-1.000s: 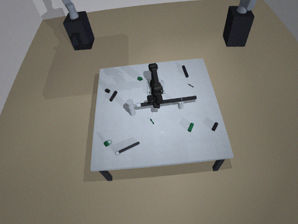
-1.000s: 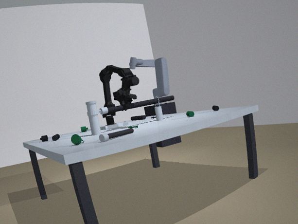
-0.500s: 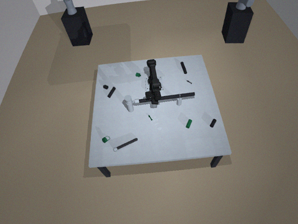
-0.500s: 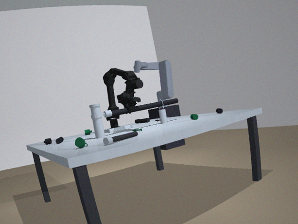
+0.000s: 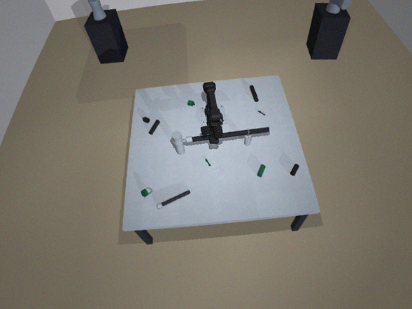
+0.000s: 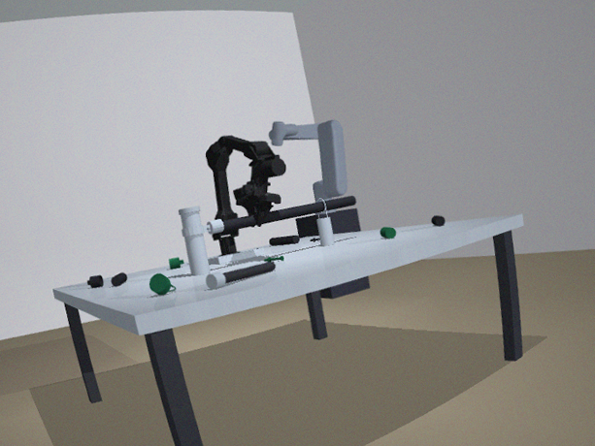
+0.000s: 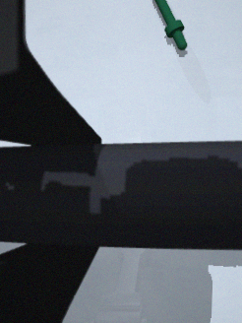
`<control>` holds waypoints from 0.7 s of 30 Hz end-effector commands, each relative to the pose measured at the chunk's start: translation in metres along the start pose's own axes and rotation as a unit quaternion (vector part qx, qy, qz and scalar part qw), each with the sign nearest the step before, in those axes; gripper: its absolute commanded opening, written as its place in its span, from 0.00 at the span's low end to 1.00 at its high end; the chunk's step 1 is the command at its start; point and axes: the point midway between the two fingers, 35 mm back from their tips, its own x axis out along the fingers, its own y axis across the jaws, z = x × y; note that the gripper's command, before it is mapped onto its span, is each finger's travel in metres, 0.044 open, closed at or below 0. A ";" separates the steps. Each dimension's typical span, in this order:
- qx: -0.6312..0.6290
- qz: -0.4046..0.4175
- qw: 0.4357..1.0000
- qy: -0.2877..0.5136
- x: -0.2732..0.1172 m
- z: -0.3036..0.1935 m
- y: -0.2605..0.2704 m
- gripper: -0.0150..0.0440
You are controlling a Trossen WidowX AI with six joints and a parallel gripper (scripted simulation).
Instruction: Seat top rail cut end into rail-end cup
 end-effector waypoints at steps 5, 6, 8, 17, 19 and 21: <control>0.000 0.000 1.000 0.000 0.000 0.000 0.000 0.25; 0.000 0.000 1.000 0.000 0.000 0.000 0.000 0.25; 0.000 0.000 1.000 0.000 0.000 0.000 0.000 0.25; 0.000 0.000 1.000 -0.001 0.000 0.001 0.000 0.25; 0.000 0.000 1.000 -0.002 0.000 0.001 0.000 0.25; 0.000 0.000 1.000 -0.002 -0.001 0.002 0.000 0.25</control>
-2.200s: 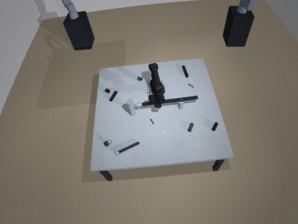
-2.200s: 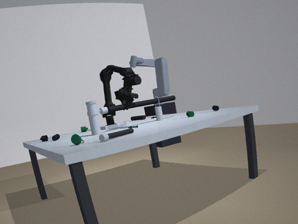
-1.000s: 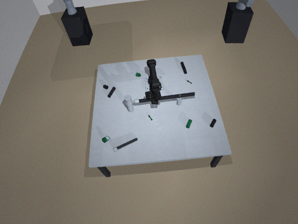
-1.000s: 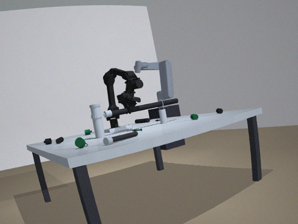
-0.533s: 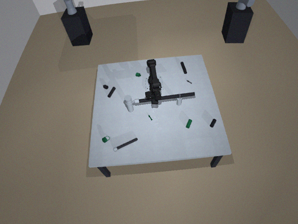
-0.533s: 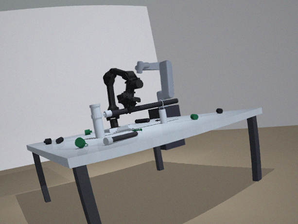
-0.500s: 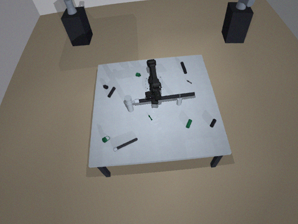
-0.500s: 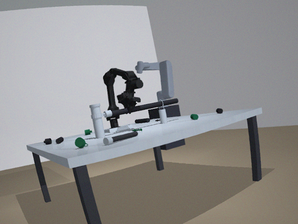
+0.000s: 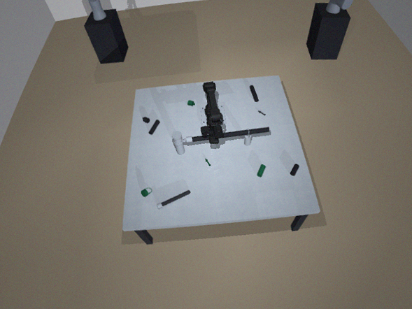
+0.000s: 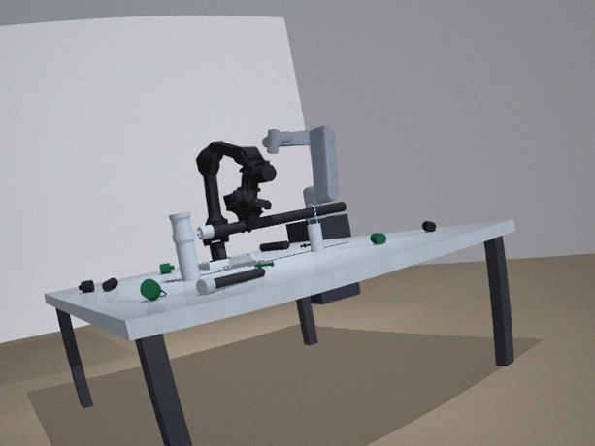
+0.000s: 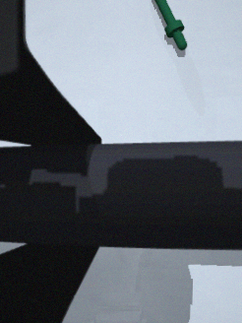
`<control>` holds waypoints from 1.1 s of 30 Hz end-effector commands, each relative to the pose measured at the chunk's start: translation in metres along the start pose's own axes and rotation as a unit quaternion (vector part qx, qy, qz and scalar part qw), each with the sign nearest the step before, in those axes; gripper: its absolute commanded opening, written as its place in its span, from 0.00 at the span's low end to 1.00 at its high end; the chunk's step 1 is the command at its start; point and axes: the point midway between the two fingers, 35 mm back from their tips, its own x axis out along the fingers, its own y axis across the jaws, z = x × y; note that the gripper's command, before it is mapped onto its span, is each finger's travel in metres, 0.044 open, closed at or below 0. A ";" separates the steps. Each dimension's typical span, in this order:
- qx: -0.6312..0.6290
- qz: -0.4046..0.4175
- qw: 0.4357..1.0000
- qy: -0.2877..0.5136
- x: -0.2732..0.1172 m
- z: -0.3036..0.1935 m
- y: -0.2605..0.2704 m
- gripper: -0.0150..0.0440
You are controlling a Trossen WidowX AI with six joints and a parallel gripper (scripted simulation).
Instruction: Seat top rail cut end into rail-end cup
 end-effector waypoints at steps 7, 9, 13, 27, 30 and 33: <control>0.000 0.000 1.000 -0.004 -0.001 0.003 0.000 0.25; 0.000 0.000 1.000 -0.004 -0.001 0.003 0.000 0.25; 0.000 0.000 1.000 -0.005 -0.001 0.004 0.000 0.25; 0.000 0.000 1.000 -0.005 -0.002 0.007 0.000 0.25; 0.000 0.000 1.000 -0.005 -0.002 0.008 0.000 0.25; 0.000 0.000 1.000 -0.005 -0.002 0.008 0.000 0.25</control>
